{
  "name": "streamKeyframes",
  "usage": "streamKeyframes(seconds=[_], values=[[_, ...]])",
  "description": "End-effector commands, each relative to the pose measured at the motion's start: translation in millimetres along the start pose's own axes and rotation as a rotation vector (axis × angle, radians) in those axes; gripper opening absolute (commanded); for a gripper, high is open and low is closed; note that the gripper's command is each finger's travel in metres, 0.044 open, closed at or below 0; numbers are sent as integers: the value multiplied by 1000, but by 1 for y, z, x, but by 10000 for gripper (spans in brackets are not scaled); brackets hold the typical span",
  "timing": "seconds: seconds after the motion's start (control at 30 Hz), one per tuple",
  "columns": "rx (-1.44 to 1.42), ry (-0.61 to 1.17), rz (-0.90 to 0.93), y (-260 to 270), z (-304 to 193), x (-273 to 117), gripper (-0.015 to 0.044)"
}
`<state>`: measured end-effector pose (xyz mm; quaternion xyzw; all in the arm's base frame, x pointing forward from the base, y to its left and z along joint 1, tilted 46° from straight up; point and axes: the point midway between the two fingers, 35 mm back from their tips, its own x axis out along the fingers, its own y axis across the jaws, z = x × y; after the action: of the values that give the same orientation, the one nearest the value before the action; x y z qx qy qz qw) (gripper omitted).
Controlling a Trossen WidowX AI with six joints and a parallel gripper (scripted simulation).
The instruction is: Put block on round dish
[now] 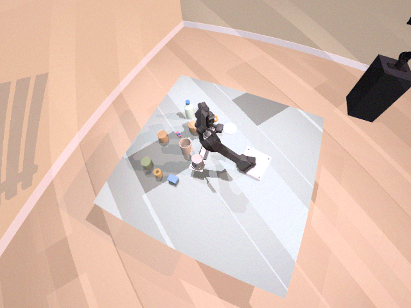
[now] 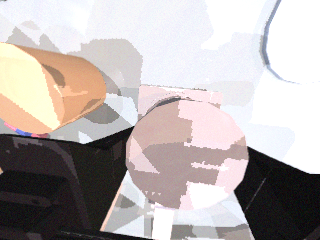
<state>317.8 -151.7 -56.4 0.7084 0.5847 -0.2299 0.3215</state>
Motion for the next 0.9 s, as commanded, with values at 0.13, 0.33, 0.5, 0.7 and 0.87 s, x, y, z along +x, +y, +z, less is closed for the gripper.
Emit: streamKeyframes(seconds=[0.13,0.33,0.5,0.7,0.87], values=[[-5,-4,1,3,2,-10,0],[-5,-5,1,4,3,-18,0],[-4,-6,1,4,4,-24,0],[-4,-7,1,5,4,-32,0],[-4,-8,1,5,5,-38,0]])
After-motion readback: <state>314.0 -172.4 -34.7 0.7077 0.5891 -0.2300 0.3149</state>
